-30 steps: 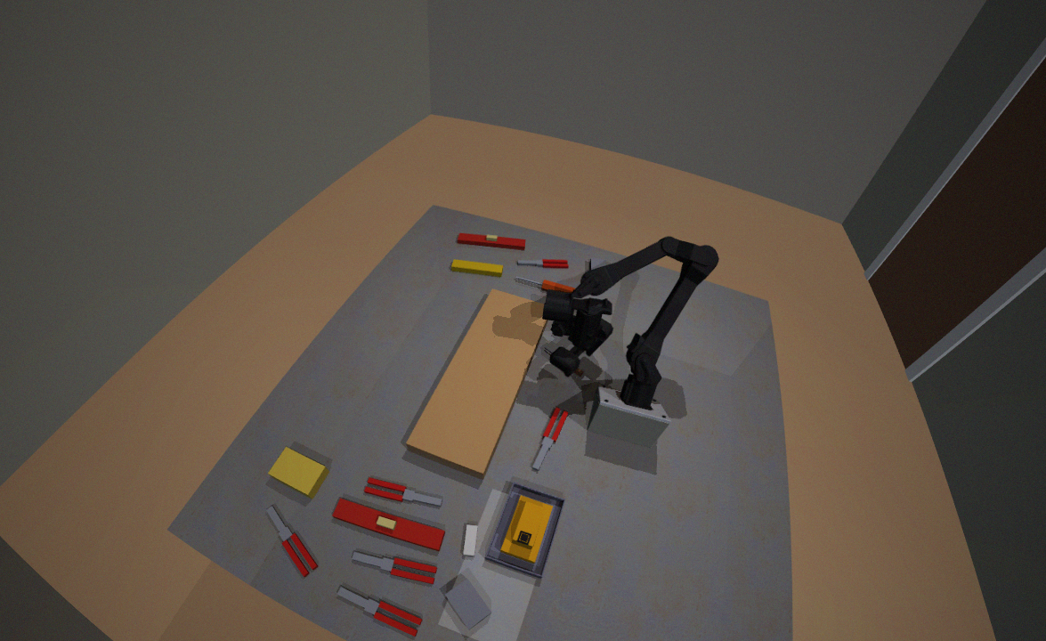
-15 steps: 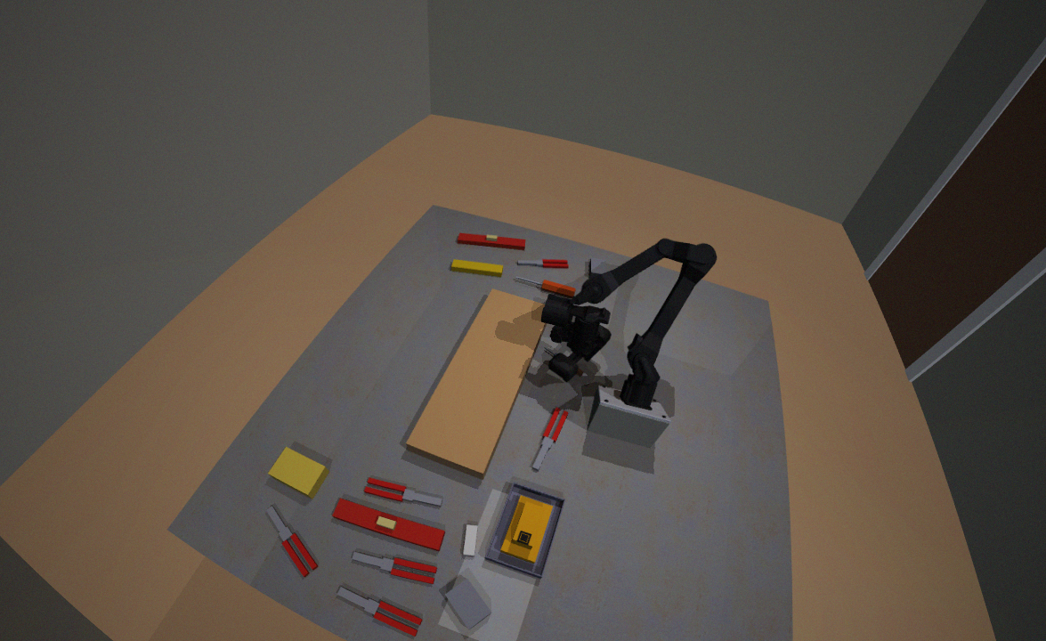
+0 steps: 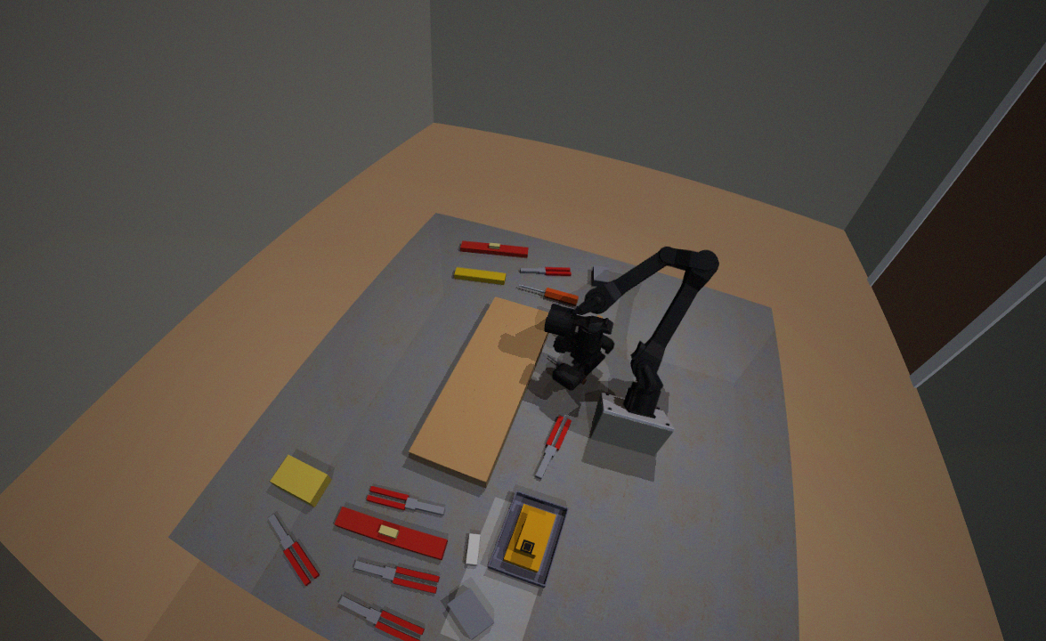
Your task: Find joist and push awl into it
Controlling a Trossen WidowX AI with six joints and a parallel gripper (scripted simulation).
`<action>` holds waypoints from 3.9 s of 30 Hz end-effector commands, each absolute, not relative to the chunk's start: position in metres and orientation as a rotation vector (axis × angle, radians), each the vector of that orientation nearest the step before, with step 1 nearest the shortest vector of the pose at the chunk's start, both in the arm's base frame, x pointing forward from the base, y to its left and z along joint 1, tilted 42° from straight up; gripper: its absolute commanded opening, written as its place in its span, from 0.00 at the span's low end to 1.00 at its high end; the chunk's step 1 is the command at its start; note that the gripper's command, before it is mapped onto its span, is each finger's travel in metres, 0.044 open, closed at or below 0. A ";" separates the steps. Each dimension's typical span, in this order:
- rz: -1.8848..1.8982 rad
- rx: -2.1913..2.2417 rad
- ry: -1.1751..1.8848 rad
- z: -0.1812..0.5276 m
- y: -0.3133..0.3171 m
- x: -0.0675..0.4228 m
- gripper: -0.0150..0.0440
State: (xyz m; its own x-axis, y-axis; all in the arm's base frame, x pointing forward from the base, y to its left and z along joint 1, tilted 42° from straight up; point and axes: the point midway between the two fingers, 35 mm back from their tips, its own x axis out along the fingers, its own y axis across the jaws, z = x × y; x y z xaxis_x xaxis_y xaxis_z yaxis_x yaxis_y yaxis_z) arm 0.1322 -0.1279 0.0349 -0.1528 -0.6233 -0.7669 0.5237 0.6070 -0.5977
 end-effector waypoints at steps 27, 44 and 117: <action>-0.979 -0.080 1.414 0.075 -0.087 0.148 0.25; -1.002 -0.084 1.409 0.125 -0.046 0.144 0.25; -0.431 2.292 0.635 0.211 -0.059 0.287 0.25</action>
State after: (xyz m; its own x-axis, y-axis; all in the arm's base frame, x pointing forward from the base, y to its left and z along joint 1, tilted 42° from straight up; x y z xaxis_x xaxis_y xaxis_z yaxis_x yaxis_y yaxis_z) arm 0.2798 -0.0543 0.2080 0.8256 0.2920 -0.4828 0.5453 -0.6327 0.5498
